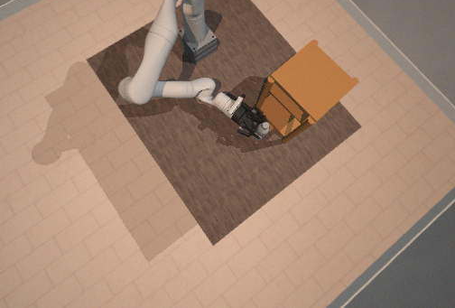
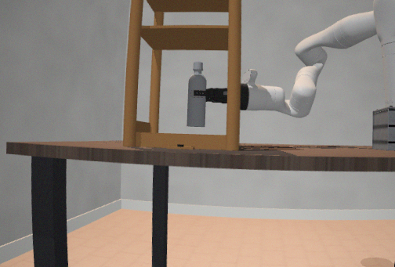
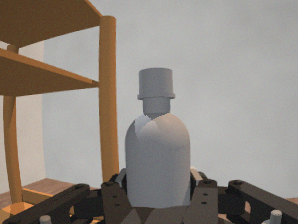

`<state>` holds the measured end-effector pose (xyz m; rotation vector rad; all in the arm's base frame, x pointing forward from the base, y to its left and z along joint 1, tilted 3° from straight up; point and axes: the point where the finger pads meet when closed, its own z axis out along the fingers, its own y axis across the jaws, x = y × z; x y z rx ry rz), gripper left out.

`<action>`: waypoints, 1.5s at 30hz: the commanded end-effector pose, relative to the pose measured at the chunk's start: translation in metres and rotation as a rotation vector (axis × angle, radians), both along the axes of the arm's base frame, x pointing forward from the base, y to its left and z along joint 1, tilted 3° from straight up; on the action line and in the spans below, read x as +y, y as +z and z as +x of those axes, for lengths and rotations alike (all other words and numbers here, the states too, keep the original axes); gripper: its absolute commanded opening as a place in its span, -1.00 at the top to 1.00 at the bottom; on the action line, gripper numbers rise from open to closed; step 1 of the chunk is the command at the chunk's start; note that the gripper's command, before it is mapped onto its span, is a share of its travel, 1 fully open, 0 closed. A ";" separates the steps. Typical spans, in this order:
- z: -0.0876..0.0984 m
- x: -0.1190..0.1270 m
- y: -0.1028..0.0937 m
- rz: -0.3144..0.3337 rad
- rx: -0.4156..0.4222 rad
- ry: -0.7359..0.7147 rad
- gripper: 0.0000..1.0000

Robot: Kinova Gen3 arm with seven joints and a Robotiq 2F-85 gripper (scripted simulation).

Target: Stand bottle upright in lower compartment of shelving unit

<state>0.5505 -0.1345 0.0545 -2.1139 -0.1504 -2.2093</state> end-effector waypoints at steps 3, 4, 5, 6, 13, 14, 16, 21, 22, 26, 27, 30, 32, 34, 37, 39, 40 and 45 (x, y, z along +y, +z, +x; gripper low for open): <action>0.001 -0.002 0.003 -0.003 -0.009 0.028 1.00; 0.001 -0.001 0.004 -0.003 -0.010 0.037 1.00; 0.001 -0.001 0.004 -0.003 -0.011 0.047 1.00; 0.001 -0.001 0.004 -0.003 -0.012 0.058 1.00; 0.001 -0.001 0.002 -0.009 -0.004 0.123 1.00; 0.001 -0.001 0.002 -0.009 -0.004 0.123 1.00; 0.000 -0.001 0.002 -0.010 -0.002 0.130 1.00; 0.000 -0.002 0.000 -0.014 0.005 0.150 1.00; 0.000 -0.002 0.000 -0.014 0.005 0.151 1.00; 0.000 -0.002 0.000 -0.014 0.006 0.153 1.00; 0.000 -0.002 0.000 -0.014 0.006 0.153 1.00; 0.000 -0.002 0.000 -0.014 0.005 0.155 1.00; 0.000 -0.002 0.000 -0.014 0.005 0.155 1.00; 0.000 -0.002 0.000 -0.014 0.004 0.159 1.00; 0.000 -0.002 0.001 -0.014 0.001 0.168 1.00; 0.001 -0.002 0.002 -0.013 -0.001 0.178 1.00; 0.001 -0.002 0.002 -0.013 -0.003 0.183 1.00; 0.001 -0.002 0.003 -0.013 -0.007 0.218 1.00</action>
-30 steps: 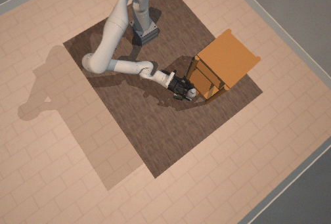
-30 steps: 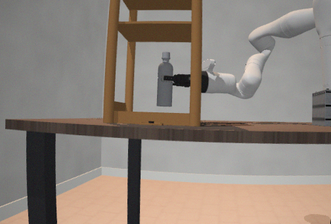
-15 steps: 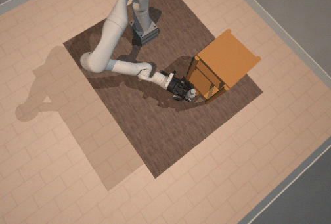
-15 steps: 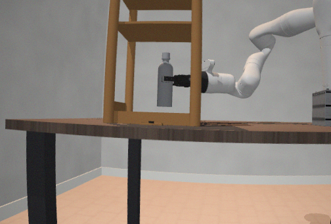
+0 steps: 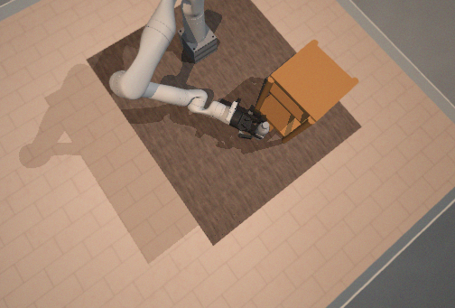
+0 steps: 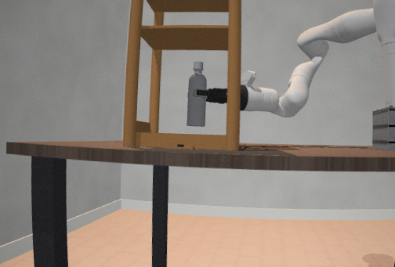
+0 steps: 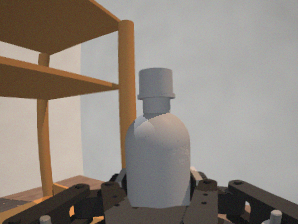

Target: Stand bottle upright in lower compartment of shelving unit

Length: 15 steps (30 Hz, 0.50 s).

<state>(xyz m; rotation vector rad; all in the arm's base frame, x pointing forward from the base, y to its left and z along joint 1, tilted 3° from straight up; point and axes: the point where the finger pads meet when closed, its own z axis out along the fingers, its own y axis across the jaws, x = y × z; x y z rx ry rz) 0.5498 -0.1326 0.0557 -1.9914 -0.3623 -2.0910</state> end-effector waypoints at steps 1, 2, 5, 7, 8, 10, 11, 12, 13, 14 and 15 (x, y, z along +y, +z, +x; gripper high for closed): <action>0.002 -0.004 0.002 -0.009 -0.005 0.012 1.00; 0.002 -0.004 0.002 -0.010 -0.005 0.020 1.00; 0.002 -0.003 0.002 -0.010 -0.005 0.028 1.00; 0.002 -0.003 0.002 -0.011 -0.005 0.044 1.00; 0.002 -0.003 0.002 -0.012 -0.004 0.052 1.00; 0.001 -0.003 0.001 -0.013 -0.002 0.067 1.00; 0.001 -0.003 0.001 -0.014 -0.001 0.074 1.00; 0.001 -0.003 0.001 -0.015 0.001 0.080 1.00; 0.001 -0.003 0.000 -0.015 0.002 0.086 1.00; 0.001 -0.003 0.000 -0.016 0.003 0.091 1.00; 0.001 -0.003 0.000 -0.017 0.004 0.096 1.00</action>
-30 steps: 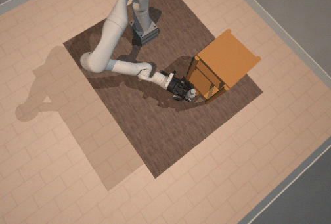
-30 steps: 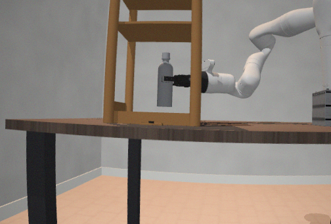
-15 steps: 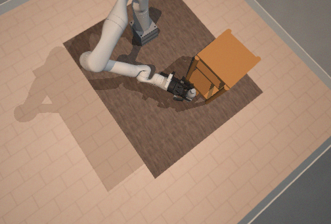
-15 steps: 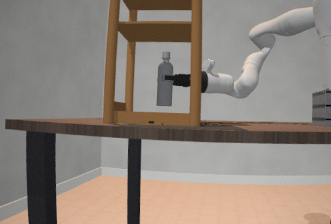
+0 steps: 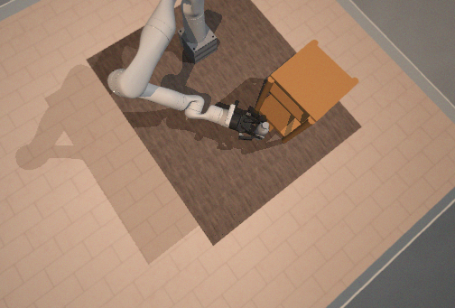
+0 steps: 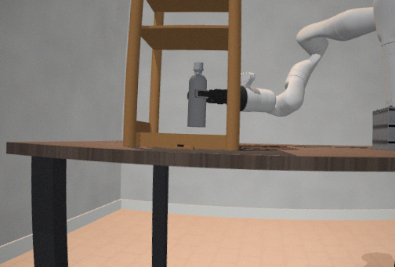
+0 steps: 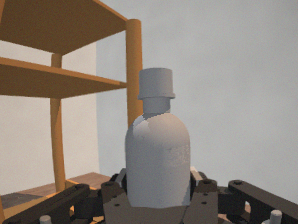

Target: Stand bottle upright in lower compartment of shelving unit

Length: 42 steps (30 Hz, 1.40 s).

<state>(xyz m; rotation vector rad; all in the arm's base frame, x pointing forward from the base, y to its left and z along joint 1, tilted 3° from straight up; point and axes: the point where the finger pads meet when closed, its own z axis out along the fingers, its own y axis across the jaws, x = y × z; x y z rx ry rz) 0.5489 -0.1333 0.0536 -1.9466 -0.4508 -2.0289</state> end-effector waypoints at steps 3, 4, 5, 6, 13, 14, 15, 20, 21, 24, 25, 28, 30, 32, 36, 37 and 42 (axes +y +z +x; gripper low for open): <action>0.001 -0.003 0.001 -0.012 0.000 0.015 1.00; 0.001 -0.003 0.001 -0.012 0.000 0.017 1.00; 0.001 -0.003 0.001 -0.012 0.000 0.017 1.00; 0.001 -0.003 0.001 -0.012 0.000 0.017 1.00; 0.001 -0.003 0.001 -0.013 0.002 0.021 1.00; 0.001 -0.003 0.001 -0.013 0.002 0.022 1.00; 0.001 -0.003 0.001 -0.013 0.001 0.022 1.00; 0.002 -0.003 0.001 -0.013 -0.001 0.033 1.00; 0.002 -0.003 0.001 -0.013 -0.002 0.037 1.00; 0.002 -0.004 0.001 -0.014 -0.003 0.042 1.00; 0.002 -0.004 0.001 -0.014 -0.004 0.048 1.00; 0.003 -0.004 0.002 -0.014 -0.006 0.069 1.00; 0.003 -0.004 0.002 -0.015 -0.007 0.086 1.00; 0.003 -0.004 0.002 -0.015 -0.007 0.105 1.00; 0.003 -0.004 0.002 -0.017 -0.005 0.142 1.00; 0.002 -0.003 0.001 -0.018 -0.004 0.151 1.00; 0.002 -0.003 0.001 -0.019 -0.001 0.173 1.00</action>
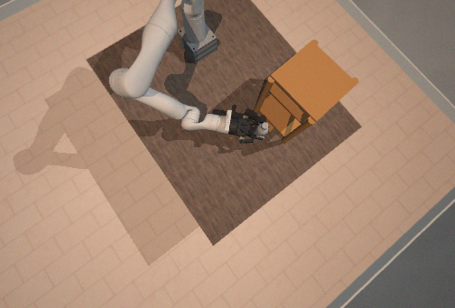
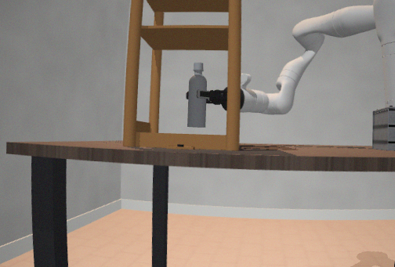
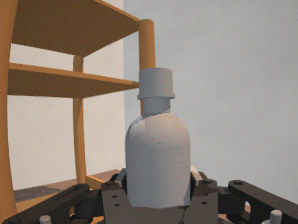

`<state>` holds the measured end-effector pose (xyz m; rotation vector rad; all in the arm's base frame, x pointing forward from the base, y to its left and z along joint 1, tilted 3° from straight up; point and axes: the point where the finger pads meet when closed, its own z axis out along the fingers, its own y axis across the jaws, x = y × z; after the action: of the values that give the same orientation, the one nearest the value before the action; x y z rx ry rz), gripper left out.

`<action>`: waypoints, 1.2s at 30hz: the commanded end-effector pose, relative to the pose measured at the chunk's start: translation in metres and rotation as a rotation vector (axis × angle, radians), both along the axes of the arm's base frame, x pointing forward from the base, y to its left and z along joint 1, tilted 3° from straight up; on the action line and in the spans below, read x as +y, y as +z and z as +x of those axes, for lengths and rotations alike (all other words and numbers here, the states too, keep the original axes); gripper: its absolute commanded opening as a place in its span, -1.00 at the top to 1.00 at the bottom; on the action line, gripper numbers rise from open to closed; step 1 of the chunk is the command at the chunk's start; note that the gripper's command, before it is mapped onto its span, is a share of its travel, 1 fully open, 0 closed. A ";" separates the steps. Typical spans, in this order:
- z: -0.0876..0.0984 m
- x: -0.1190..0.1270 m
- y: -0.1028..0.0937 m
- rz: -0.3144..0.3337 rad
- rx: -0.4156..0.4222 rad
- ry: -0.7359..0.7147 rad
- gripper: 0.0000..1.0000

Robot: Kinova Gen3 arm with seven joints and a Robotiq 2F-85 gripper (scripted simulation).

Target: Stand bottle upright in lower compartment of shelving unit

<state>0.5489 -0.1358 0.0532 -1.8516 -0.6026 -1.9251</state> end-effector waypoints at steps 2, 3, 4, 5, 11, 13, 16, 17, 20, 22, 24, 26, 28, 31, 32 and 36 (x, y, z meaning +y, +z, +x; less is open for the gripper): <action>0.001 0.000 0.001 -0.008 -0.001 0.019 1.00; 0.001 0.000 0.001 -0.009 0.000 0.023 1.00; 0.001 0.000 0.001 -0.009 0.000 0.026 1.00; 0.001 0.000 0.001 -0.009 0.001 0.028 1.00; 0.001 0.000 0.001 -0.009 0.001 0.031 1.00; 0.001 0.000 0.001 -0.009 0.000 0.035 1.00; 0.001 0.000 0.001 -0.009 0.000 0.038 1.00; 0.001 0.000 0.001 -0.009 -0.001 0.043 1.00; 0.002 -0.001 0.002 -0.009 -0.004 0.066 1.00; 0.003 -0.001 0.002 -0.010 -0.006 0.087 1.00; 0.003 -0.001 0.002 -0.011 -0.006 0.111 1.00; 0.002 -0.001 0.002 -0.012 -0.005 0.136 1.00; 0.002 0.000 0.002 -0.013 -0.003 0.160 1.00; 0.001 0.000 0.001 -0.015 -0.001 0.181 1.00; 0.001 0.000 0.001 -0.015 -0.001 0.181 1.00; 0.001 0.000 0.001 -0.016 0.003 0.203 1.00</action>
<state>0.5475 -0.1358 0.0531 -1.7338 -0.7633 -1.7915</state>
